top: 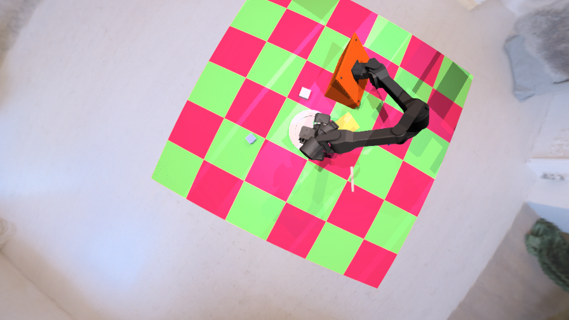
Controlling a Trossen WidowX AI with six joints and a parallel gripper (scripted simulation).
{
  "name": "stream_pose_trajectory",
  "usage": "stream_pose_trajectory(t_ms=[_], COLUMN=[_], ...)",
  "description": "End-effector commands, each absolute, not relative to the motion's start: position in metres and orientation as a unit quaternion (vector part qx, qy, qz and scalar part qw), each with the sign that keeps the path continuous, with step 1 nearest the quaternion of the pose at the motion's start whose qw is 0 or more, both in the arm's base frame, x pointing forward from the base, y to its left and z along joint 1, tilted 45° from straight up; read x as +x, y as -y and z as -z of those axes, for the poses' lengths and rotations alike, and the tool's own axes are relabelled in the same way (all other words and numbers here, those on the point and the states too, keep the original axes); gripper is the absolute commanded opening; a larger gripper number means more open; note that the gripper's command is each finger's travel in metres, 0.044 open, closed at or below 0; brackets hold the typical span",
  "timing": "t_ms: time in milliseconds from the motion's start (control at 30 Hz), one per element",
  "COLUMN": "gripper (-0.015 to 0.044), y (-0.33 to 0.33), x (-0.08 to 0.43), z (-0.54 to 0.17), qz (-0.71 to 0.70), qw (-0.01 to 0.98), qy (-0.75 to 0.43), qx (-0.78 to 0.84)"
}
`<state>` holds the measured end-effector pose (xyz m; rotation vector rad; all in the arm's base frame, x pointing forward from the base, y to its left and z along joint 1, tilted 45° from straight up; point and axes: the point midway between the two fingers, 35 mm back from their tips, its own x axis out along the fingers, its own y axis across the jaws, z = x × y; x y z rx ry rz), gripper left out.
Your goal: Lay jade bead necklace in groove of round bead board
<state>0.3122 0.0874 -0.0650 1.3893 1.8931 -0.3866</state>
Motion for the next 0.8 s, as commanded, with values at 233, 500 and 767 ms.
stream_pose_trajectory(t_ms=[233,500,767], gripper=[0.012,0.012,0.012], y=[-0.094,-0.104,-0.103], x=[0.288,0.286,0.29], z=[0.047,0.057,0.056], qz=[0.245,0.245,0.241], qw=[0.293,0.293,0.299], qy=[-0.717,-0.717,-0.715], qx=[0.583,0.583,0.584])
